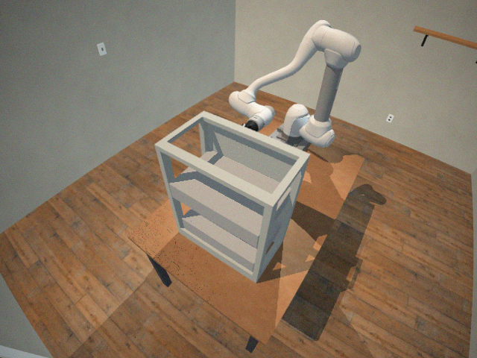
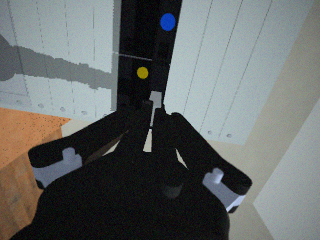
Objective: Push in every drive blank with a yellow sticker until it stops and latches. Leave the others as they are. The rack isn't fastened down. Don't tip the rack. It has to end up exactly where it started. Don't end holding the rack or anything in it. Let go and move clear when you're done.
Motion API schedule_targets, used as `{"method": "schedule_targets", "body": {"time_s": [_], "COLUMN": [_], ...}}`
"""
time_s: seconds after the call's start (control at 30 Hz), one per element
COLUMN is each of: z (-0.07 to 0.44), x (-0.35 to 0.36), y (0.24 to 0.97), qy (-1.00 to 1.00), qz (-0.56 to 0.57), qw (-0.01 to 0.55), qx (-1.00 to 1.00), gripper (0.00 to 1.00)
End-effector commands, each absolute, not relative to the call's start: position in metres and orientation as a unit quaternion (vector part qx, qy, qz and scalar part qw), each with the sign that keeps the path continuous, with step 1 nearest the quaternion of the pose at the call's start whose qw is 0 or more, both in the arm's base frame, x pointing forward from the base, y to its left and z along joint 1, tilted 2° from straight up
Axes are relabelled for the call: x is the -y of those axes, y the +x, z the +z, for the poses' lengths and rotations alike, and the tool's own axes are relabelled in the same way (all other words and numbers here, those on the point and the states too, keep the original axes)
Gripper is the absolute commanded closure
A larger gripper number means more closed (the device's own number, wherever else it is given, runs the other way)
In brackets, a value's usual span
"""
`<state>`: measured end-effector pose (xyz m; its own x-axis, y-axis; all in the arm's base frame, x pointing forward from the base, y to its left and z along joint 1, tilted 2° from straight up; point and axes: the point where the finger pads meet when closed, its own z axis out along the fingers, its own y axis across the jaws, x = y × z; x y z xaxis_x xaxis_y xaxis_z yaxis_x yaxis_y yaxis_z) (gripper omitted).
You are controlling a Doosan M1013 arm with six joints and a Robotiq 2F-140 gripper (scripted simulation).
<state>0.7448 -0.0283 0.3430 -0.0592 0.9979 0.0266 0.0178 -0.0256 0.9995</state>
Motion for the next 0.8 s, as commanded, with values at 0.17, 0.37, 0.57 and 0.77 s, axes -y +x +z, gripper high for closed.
{"method": "schedule_targets", "body": {"time_s": [0.17,0.37,0.57,0.77], "z": [0.343,0.343,0.343,0.343], "x": [0.028,0.028,0.028,0.028], "y": [0.746,0.752,0.755,0.755], "qy": [0.496,0.496,0.496,0.496], "qz": [0.517,0.517,0.517,0.517], "qw": [0.474,0.474,0.474,0.474], "qx": [-0.512,-0.512,-0.512,-0.512], "gripper": [1.00,1.00,1.00,1.00]}}
